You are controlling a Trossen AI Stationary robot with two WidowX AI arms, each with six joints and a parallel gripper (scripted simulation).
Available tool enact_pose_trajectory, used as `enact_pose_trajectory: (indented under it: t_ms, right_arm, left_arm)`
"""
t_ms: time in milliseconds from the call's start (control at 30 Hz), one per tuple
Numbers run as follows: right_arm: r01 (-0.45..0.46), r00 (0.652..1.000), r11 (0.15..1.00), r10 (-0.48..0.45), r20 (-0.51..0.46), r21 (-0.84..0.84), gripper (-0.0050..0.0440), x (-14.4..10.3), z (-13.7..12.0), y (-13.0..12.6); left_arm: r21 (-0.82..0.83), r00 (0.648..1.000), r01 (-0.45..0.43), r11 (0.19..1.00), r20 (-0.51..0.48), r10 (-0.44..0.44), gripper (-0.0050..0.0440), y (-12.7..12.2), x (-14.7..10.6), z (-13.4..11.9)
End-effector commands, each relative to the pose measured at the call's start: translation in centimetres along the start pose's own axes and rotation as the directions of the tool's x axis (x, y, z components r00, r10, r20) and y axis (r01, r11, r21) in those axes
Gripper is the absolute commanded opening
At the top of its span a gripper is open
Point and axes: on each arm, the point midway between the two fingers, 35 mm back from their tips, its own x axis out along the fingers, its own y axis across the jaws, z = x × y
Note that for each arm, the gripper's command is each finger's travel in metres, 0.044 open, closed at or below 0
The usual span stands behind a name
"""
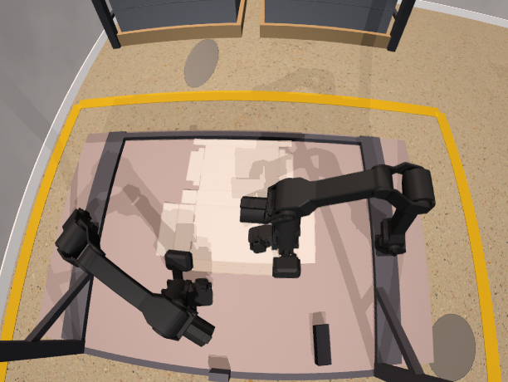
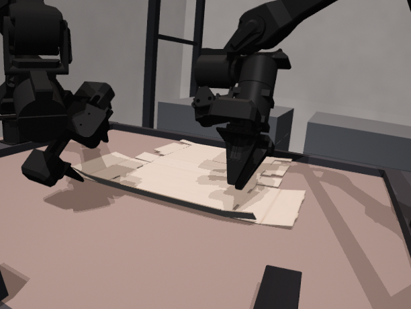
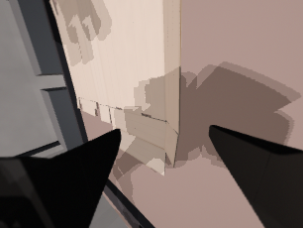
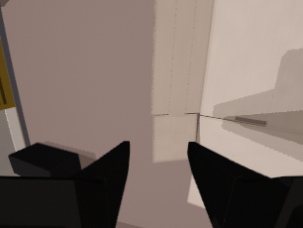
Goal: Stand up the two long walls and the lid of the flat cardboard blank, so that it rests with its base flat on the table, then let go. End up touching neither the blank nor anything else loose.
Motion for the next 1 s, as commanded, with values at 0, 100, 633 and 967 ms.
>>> enact_pose_trajectory:
  t_ms: [0,100,633,967]
  right_arm:
    - [0.004,1.000,1.000,-0.004,0.020,-0.010,0.0203,-0.6,0.3,0.3]
    - [0.004,1.000,1.000,-0.004,0.020,-0.010,0.0203,-0.6,0.3,0.3]
    - [-0.001,0.999,0.799,-0.026,0.035,0.602,0.0203,-0.2,2.3,-1.6]
    - [-0.024,0.998,0.391,-0.040,0.043,0.920,0.0203,0.2,3.7,-2.9]
  left_arm:
    - [-0.032,0.999,-0.043,0.999,0.019,0.044,0.0398,0.7,-1.0,0.6]
    - [-0.032,0.999,-0.043,0.999,0.019,0.044,0.0398,0.7,-1.0,0.6]
    - [-0.032,0.999,-0.043,0.999,0.019,0.044,0.0062,0.7,-1.0,0.6]
    - [-0.033,0.999,-0.042,0.999,0.021,0.042,0.0000,0.7,-1.0,0.6]
